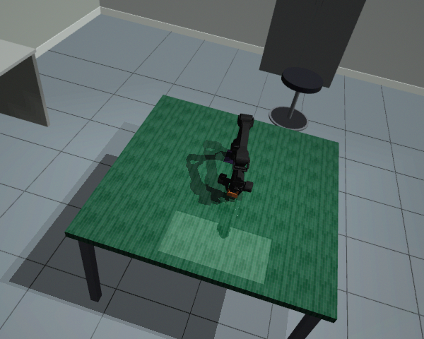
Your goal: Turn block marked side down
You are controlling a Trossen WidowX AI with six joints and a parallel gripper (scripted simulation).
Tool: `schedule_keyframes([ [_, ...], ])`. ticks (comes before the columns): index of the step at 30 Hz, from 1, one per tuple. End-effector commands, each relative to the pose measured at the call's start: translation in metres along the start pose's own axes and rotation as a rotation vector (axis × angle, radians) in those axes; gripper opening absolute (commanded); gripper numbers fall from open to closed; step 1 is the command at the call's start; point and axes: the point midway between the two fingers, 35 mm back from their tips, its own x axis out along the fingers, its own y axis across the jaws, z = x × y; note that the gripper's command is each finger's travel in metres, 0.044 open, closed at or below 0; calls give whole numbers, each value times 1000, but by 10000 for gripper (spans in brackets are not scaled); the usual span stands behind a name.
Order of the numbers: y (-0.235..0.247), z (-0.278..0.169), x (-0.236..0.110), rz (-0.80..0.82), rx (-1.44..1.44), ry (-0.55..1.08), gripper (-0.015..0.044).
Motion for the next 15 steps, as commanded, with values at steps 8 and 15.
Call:
schedule_keyframes([
  [8, 1, 0, 2, 1, 8, -129, 0],
  [15, 1, 0, 4, -2, 1, -246, 0],
])
